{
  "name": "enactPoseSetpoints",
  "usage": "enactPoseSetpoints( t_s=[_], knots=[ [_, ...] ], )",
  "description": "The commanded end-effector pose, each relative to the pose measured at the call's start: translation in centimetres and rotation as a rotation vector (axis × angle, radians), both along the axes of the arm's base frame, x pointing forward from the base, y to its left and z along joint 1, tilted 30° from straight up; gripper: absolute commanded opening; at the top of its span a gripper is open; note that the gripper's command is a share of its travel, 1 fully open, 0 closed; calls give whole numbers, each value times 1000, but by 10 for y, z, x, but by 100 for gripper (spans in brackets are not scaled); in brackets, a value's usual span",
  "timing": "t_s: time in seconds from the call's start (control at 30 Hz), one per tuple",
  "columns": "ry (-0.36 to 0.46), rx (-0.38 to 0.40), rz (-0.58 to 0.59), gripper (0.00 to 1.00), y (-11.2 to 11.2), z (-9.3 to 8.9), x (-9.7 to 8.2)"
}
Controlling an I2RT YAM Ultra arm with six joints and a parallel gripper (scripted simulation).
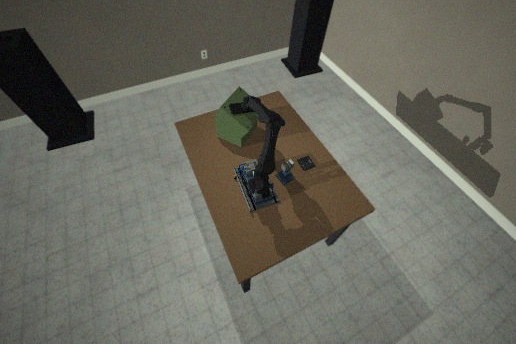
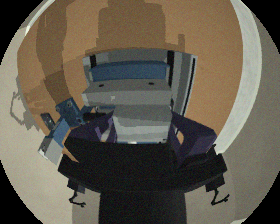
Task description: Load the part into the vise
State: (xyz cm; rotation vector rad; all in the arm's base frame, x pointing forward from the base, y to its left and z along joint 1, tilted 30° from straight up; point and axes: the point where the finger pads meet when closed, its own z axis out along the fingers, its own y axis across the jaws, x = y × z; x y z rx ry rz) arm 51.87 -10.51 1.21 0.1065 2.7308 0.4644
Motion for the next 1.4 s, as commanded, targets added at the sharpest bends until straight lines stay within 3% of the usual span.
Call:
enactPoseSetpoints(
  t_s=[0.0, 0.03, 0.07, 1.37],
  knots=[
    [-82, -29, -17, 0, -14, 26, 18],
    [-82, -29, -17, 0, -14, 26, 18],
    [-82, -29, -17, 74, -14, 26, 18],
    [-82, -30, -17, 74, -15, 28, 17]
  ],
)
